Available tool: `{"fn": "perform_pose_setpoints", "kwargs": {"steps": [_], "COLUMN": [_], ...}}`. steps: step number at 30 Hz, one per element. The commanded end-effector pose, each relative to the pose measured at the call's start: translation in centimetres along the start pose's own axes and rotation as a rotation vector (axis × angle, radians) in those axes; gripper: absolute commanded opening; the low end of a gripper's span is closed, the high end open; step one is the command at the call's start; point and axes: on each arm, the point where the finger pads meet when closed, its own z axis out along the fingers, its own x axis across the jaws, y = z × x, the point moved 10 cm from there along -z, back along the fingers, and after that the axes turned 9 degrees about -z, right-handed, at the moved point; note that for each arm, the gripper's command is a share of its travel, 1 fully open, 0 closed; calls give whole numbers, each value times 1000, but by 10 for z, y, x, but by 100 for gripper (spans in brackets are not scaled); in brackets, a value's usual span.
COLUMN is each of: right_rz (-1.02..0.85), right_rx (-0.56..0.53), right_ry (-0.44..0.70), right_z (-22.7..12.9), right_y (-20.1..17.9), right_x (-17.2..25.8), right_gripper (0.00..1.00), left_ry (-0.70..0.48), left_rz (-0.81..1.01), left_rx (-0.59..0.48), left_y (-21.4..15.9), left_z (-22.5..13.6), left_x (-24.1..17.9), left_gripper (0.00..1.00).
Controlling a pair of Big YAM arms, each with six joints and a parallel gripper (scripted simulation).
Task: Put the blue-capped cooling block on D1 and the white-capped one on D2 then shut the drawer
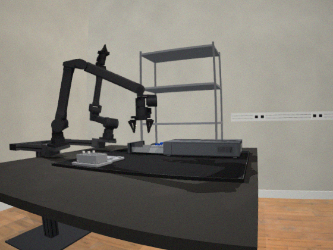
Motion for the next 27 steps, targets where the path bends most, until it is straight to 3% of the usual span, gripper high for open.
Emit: {"fn": "perform_pose_setpoints", "kwargs": {"steps": [1, 27], "right_rz": [23, 23], "right_rx": [-8, -14], "right_ry": [-35, -35], "right_z": [-15, -15], "right_y": [25, 112], "right_x": [-27, -71], "right_gripper": [100, 100], "left_ry": [4, 4], "left_rz": [8, 8], "left_rx": [34, 34], "left_y": [-19, -19], "left_z": [8, 8], "left_x": [1, 1], "left_gripper": [0, 0]}}
